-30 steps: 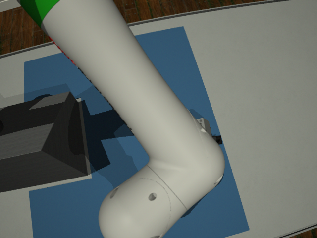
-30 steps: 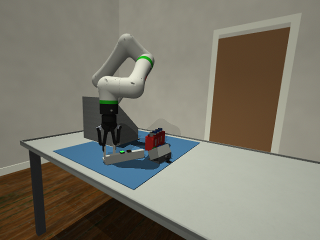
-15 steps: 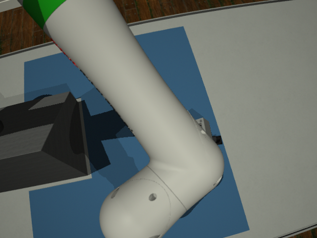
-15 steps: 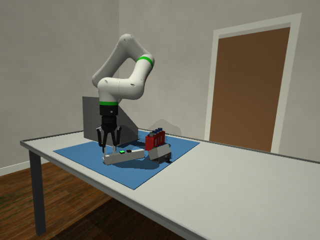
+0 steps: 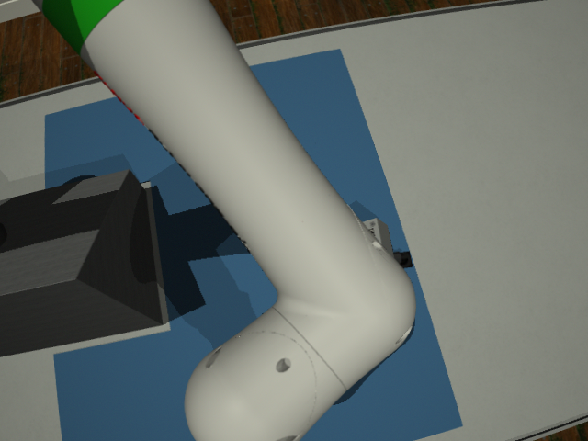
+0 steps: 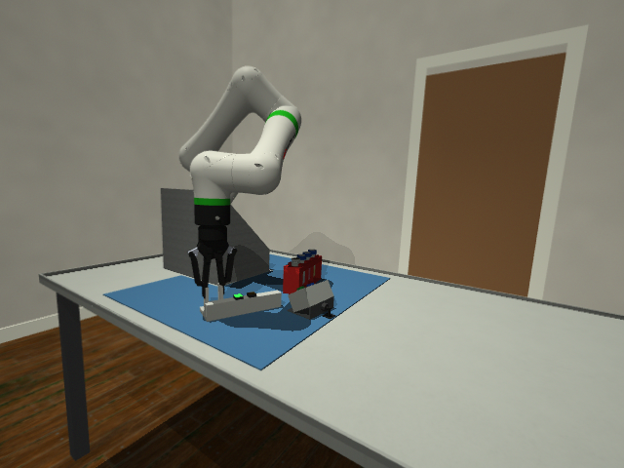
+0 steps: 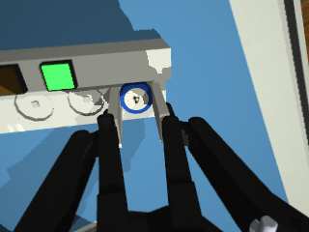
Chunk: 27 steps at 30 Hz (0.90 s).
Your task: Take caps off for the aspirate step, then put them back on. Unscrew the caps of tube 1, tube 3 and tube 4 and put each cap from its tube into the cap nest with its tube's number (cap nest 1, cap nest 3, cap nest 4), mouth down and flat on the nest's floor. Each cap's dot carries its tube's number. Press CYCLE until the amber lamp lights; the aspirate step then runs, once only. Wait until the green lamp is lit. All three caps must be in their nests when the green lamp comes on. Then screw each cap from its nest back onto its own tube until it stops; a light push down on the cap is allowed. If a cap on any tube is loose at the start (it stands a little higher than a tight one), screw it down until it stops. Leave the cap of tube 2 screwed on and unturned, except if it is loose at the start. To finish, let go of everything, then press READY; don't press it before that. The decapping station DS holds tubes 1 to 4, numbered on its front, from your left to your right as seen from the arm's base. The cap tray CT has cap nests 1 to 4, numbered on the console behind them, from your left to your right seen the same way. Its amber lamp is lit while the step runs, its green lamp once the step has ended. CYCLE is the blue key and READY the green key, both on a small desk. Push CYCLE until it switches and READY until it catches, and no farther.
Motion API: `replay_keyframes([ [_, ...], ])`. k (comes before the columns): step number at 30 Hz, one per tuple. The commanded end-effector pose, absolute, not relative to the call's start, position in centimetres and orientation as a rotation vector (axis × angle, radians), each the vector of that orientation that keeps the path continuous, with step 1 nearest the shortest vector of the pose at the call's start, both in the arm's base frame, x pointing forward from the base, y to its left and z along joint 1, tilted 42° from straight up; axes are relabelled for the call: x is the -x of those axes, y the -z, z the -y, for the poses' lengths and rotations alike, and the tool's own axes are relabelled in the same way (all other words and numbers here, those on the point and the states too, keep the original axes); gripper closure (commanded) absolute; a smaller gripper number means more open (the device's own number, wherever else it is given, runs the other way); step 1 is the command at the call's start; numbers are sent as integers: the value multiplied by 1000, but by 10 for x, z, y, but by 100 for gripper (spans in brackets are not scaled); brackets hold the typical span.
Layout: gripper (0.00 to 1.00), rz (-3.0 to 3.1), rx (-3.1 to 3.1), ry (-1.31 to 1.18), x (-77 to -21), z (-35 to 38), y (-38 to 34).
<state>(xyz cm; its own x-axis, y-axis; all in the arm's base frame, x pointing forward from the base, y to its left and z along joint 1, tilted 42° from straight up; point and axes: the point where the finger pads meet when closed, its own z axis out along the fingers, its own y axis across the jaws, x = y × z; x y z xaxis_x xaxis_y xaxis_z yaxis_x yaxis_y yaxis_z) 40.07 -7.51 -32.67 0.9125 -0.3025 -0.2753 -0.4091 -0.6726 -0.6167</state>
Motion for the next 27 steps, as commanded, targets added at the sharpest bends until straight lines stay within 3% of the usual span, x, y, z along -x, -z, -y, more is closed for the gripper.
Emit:
replay_keyframes([
  [1,100,-505,2356,-194,-401,75,327],
  [27,100,-505,2356,-194,-401,146,249],
])
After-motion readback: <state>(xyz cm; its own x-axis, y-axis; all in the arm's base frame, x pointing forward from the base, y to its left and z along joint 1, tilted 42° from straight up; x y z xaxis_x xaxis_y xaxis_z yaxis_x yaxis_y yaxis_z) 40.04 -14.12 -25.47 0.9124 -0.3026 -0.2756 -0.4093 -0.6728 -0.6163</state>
